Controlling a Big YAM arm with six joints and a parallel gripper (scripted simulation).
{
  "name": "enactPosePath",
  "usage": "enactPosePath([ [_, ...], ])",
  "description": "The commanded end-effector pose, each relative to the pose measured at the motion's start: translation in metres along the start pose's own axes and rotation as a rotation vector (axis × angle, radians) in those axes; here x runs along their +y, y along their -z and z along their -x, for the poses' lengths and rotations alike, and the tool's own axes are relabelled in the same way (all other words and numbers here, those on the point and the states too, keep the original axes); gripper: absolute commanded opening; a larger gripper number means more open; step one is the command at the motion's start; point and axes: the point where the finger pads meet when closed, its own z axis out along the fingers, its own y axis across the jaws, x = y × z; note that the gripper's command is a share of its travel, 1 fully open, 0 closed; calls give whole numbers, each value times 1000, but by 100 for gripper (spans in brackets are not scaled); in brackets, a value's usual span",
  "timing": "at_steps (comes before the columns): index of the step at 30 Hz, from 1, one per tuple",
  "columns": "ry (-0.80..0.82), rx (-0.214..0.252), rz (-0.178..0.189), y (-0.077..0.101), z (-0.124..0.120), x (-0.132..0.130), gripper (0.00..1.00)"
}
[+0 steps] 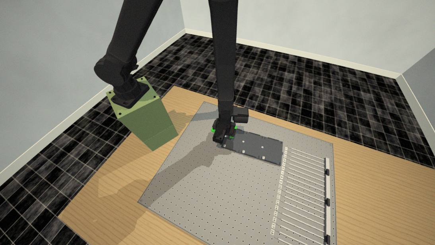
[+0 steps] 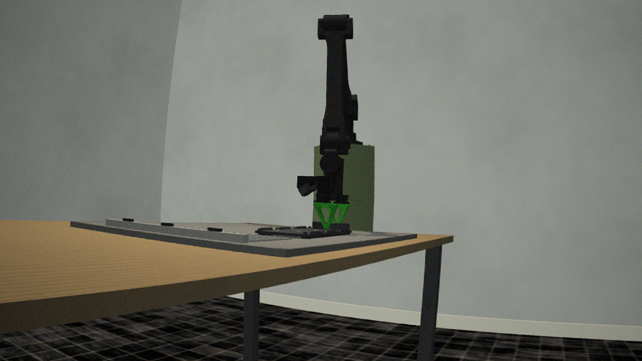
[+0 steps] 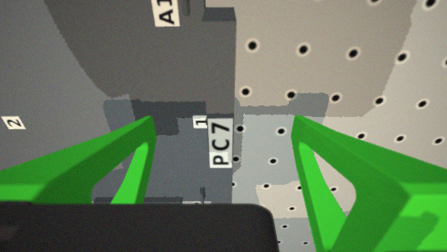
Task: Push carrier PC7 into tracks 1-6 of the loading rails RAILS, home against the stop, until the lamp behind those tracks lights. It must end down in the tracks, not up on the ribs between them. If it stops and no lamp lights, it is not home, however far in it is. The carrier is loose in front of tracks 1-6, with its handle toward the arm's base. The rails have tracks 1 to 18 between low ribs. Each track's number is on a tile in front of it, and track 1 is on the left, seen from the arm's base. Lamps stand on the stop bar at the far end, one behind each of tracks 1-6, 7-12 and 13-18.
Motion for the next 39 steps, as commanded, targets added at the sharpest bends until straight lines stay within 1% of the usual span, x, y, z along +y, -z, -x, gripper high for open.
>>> enactPosePath([
  [1,-5,5,41,11,3,16,0],
  [5,-5,5,41,11,3,16,0],
  [6,-2,1,18,5,0,7,0],
  [33,-2,1,18,5,0,7,0],
  [34,-58,5,31,11,4,13,0],
  [35,-91,6,31,11,4,13,0],
  [39,-107,5,31,11,4,13,0],
])
